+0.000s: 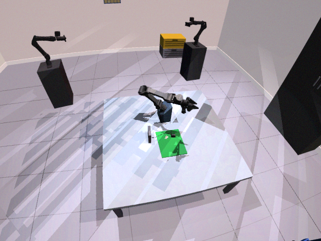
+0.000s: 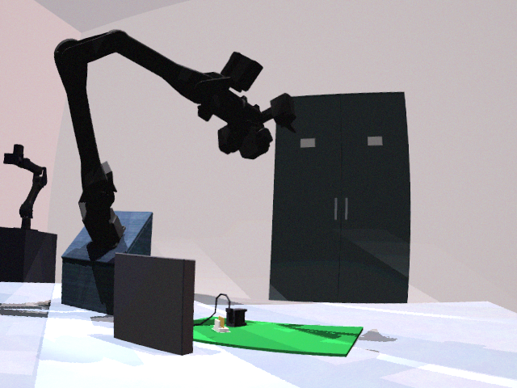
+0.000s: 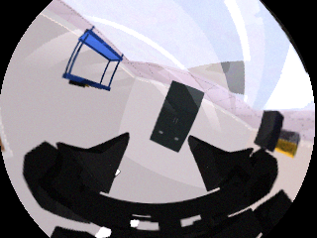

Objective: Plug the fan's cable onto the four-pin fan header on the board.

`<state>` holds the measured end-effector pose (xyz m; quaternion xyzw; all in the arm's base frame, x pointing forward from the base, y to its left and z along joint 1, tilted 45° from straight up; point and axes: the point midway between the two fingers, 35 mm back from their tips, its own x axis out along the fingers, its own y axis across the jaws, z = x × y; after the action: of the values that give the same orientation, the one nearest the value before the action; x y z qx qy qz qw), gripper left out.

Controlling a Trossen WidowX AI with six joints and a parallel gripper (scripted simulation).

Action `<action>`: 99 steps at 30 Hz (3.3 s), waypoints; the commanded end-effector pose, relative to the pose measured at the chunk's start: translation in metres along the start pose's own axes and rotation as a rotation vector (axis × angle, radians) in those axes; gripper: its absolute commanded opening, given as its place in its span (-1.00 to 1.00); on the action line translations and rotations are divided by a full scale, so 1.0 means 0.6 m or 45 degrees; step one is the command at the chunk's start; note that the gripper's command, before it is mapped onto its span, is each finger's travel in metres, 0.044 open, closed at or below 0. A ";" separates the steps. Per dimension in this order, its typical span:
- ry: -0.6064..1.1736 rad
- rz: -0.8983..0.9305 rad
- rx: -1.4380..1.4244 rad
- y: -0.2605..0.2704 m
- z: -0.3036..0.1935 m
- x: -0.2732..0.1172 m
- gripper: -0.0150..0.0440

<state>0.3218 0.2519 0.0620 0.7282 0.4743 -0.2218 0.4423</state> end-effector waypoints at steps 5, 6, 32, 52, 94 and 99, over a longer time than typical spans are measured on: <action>-0.575 -0.032 0.122 0.015 0.220 -0.047 1.00; -0.646 -0.046 0.137 0.013 0.246 -0.058 1.00; -1.267 -0.310 0.251 -0.075 0.541 -0.190 1.00; -1.268 -0.311 0.251 -0.089 0.588 -0.183 1.00; -1.273 -0.303 0.253 -0.091 0.602 -0.184 -0.19; -1.272 -0.303 0.253 -0.088 0.595 -0.183 -0.49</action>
<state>0.2583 -0.1013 -0.0640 0.5122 0.2629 -0.6346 0.5155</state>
